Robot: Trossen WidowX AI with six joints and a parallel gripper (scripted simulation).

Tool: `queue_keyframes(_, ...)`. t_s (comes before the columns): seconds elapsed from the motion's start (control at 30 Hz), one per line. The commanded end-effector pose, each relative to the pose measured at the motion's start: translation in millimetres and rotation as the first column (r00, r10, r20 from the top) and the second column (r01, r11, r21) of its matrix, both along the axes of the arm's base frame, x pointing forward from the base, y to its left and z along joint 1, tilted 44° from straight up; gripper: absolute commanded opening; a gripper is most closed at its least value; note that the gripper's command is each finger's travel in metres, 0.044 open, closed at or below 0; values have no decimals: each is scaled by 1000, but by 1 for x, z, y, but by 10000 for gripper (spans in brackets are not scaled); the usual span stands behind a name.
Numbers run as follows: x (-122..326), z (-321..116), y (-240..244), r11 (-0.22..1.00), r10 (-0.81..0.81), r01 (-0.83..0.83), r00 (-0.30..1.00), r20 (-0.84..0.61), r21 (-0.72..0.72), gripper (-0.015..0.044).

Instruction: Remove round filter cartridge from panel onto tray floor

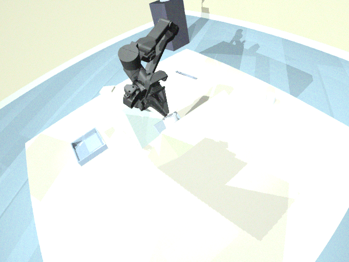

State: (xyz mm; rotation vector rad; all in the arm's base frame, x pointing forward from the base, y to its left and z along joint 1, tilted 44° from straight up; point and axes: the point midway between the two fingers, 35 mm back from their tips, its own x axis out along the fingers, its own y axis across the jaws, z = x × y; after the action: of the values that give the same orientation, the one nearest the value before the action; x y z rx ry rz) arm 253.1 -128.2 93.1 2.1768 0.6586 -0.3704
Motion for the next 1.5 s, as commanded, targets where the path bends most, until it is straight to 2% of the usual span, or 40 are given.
queue_keyframes(0.0,0,0,0,1000,0,0,1000,1,-1,91)
queue_keyframes(0.73,0,0,0,1000,3,-3,1000,-4,0,91)
queue_keyframes(1.1,6,2,-2,975,222,-215,949,-224,54,91)
queue_keyframes(1.47,5,2,-2,971,240,-232,942,-236,61,91)
